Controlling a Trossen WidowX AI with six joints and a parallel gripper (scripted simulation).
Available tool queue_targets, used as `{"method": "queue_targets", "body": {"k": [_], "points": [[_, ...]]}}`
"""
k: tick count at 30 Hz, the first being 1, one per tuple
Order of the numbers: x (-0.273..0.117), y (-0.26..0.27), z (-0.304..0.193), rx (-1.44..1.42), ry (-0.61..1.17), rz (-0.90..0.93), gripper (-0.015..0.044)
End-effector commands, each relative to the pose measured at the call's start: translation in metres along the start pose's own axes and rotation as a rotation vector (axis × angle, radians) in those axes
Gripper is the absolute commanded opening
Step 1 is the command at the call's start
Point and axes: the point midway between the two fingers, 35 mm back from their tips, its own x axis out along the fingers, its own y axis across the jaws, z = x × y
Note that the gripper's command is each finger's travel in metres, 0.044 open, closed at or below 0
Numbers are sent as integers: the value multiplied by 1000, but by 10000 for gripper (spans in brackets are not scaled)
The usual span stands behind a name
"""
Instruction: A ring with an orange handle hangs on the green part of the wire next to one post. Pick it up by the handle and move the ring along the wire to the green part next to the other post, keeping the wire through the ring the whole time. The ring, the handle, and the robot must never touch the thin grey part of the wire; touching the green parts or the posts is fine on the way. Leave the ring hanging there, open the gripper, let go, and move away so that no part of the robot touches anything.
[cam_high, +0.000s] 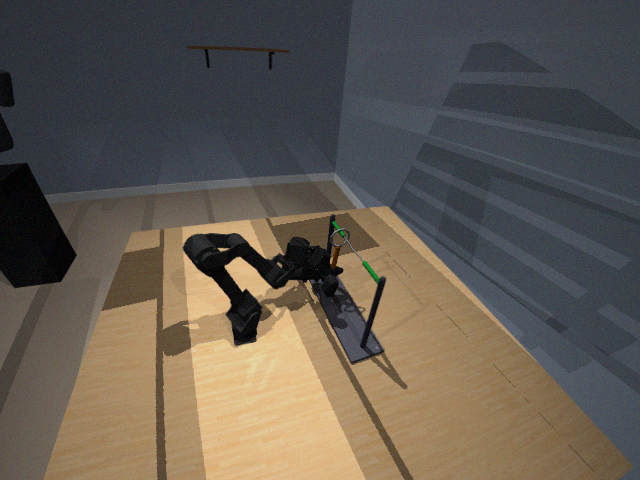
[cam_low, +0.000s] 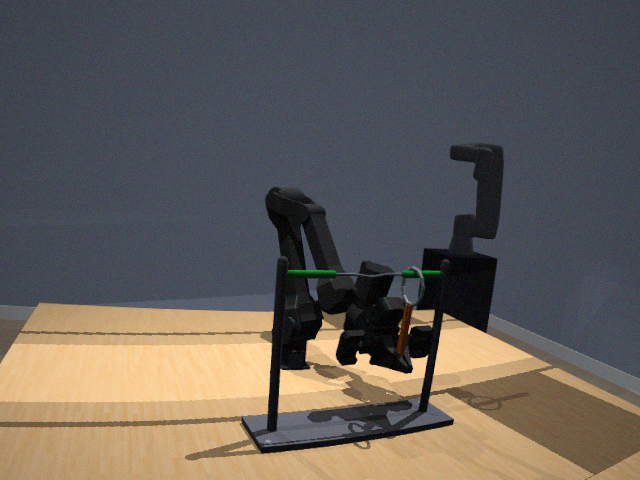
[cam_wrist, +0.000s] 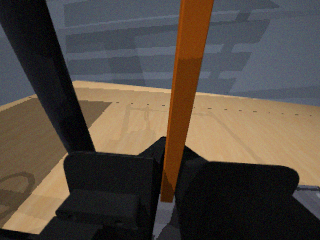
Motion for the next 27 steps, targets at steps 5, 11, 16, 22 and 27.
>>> {"method": "queue_targets", "body": {"k": [5, 11, 16, 22, 27], "points": [[0, 0, -1, 4, 1, -4, -150], [0, 0, -1, 4, 1, -4, -150], [0, 0, 0, 0, 1, 0, -71], [0, 0, 0, 0, 1, 0, 86], [-3, 0, 0, 1, 1, 0, 160]]}}
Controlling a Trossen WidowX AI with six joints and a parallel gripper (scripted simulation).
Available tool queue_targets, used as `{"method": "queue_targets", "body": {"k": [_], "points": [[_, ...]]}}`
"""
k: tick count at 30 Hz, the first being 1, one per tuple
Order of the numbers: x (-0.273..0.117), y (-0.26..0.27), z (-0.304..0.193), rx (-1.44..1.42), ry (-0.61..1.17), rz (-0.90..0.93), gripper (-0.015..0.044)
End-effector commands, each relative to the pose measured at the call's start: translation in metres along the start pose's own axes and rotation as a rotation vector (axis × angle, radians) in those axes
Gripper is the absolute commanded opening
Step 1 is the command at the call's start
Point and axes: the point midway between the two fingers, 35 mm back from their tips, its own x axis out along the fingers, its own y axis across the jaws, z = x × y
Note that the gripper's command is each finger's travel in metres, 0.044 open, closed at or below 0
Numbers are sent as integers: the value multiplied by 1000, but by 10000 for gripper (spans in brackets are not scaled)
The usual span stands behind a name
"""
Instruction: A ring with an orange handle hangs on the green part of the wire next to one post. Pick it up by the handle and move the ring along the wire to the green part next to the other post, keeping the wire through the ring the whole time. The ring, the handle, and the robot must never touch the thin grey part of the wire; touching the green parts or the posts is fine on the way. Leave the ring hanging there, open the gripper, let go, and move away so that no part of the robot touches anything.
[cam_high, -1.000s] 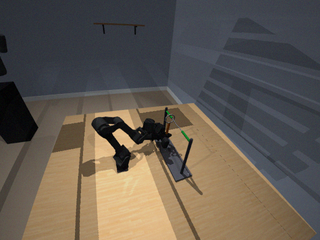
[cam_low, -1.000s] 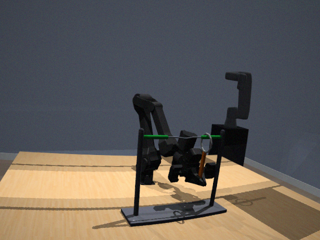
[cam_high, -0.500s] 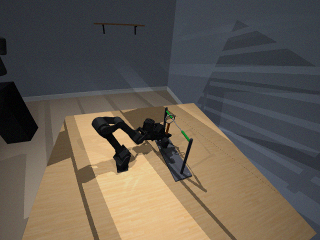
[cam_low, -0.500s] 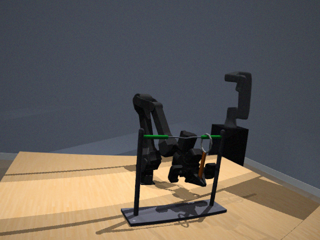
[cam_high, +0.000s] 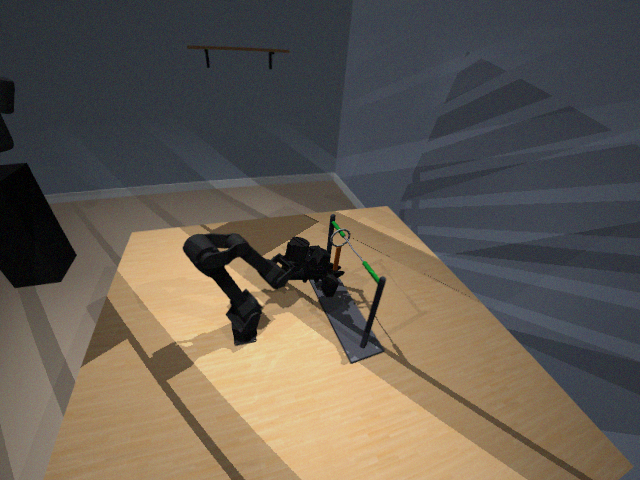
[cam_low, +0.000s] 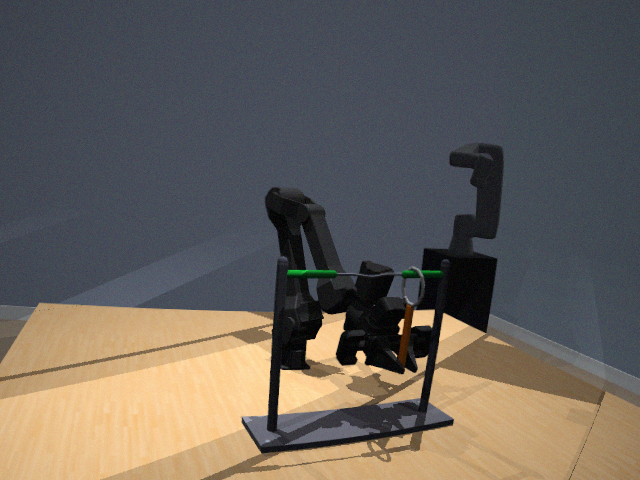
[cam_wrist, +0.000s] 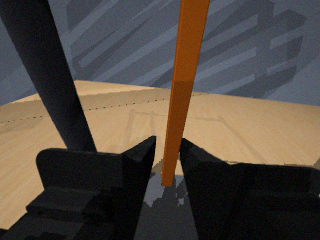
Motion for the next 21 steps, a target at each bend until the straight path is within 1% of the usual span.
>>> {"method": "queue_targets", "body": {"k": [1, 21], "points": [[-4, 0, 1, 1, -1, -2, 160], [-42, 0, 1, 4, 2, -5, 160]]}}
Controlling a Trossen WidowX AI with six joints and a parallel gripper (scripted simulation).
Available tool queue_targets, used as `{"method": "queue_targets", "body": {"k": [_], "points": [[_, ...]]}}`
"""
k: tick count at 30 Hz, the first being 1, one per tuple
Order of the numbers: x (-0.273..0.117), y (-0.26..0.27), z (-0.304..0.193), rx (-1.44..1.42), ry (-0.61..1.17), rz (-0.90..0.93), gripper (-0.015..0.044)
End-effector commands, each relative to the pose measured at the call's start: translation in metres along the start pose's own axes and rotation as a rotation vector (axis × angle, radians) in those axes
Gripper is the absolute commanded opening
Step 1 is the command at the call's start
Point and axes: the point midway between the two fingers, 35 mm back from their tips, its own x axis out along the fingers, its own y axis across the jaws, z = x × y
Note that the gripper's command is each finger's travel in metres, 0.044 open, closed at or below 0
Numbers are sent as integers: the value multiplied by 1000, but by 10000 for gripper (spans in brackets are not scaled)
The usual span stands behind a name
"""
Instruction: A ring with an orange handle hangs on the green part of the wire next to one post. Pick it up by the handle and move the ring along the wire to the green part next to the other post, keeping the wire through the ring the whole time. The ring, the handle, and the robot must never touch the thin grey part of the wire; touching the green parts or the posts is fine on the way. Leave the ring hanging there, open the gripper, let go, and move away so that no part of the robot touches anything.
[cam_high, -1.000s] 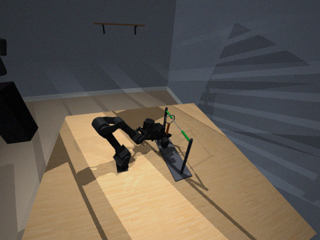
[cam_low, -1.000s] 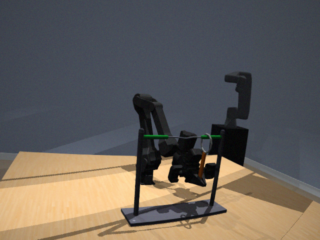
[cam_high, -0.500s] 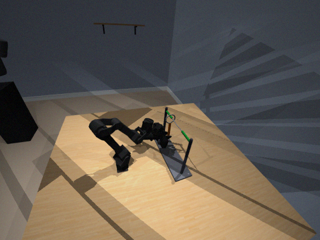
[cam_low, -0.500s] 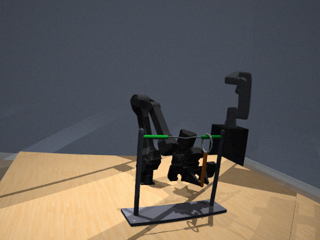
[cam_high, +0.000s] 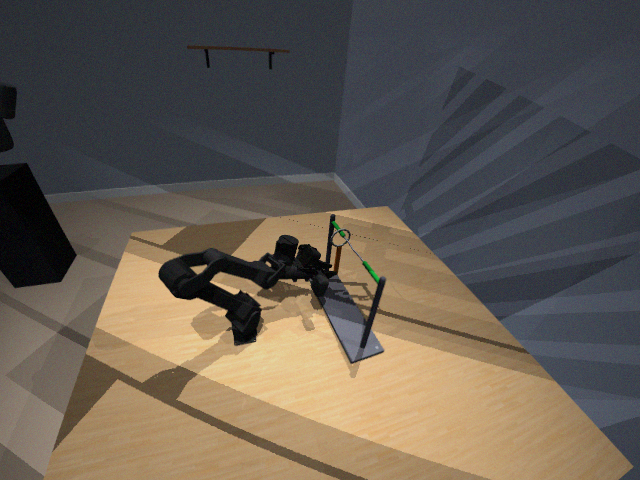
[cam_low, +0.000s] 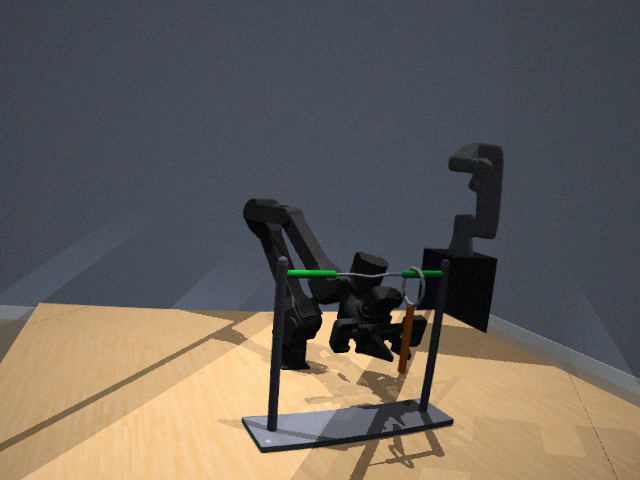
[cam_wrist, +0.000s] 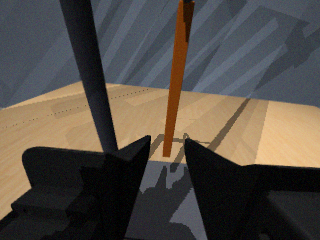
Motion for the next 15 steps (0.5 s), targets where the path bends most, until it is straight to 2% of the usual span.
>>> {"method": "queue_targets", "body": {"k": [1, 15], "points": [[-9, -1, -2, 3, 1, -3, 160], [-15, -2, -3, 4, 1, -3, 160]]}}
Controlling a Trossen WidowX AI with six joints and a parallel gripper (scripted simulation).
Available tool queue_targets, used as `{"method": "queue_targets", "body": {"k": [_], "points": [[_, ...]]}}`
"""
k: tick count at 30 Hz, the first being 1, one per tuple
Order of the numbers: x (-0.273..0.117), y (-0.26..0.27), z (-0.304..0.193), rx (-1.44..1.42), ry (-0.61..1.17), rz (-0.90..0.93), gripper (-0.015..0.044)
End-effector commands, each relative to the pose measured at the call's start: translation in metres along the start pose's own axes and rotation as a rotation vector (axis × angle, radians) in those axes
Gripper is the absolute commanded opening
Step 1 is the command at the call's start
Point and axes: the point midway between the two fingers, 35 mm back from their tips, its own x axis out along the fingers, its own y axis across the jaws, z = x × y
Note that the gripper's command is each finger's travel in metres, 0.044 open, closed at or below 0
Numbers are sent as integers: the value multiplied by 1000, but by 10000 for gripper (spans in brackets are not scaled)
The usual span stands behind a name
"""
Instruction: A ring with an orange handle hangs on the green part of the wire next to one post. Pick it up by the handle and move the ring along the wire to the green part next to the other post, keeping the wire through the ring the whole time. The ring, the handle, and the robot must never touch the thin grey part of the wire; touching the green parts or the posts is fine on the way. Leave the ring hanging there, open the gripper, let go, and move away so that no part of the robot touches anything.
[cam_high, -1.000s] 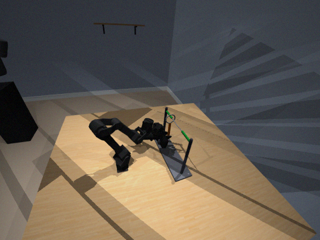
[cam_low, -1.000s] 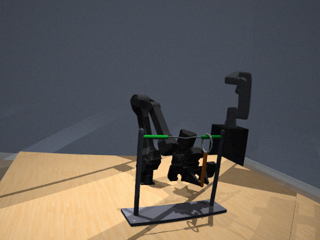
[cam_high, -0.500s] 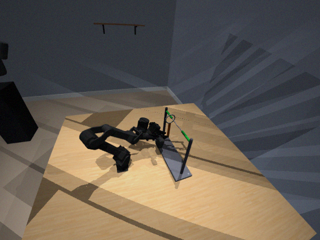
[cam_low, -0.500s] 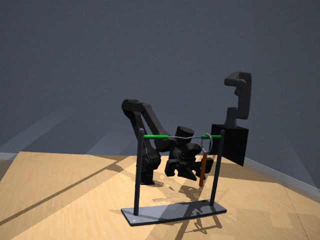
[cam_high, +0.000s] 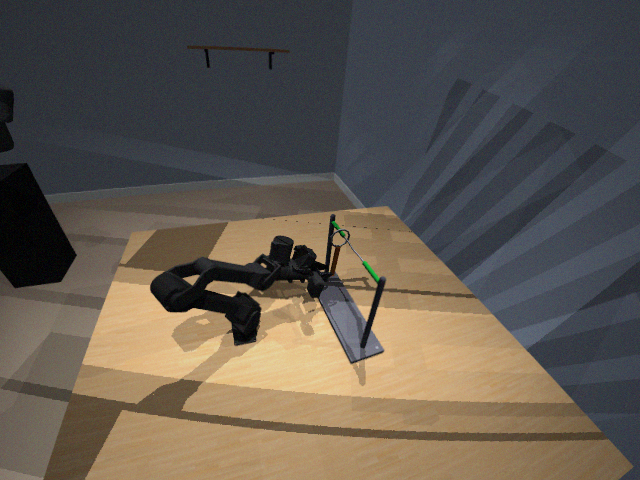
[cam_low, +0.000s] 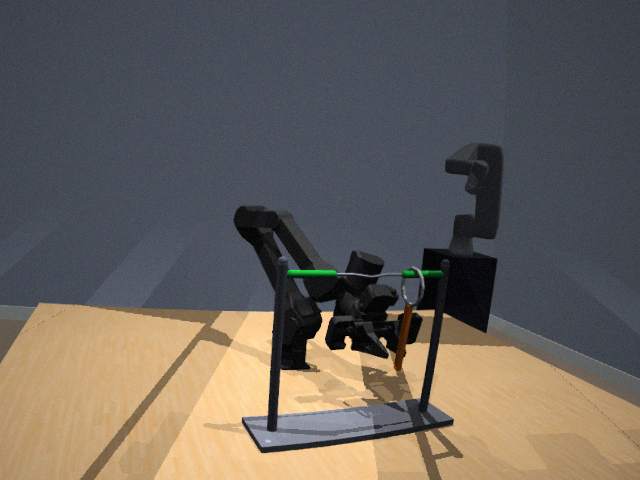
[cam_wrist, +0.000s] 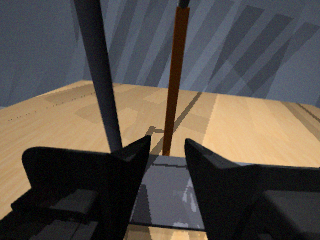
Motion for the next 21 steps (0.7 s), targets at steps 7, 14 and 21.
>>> {"method": "queue_targets", "body": {"k": [7, 14, 21], "points": [[-1, -1, 0, 5, -2, -3, 160], [-2, 0, 1, 1, -3, 0, 186], [-37, -1, 0, 1, -1, 0, 370]]}}
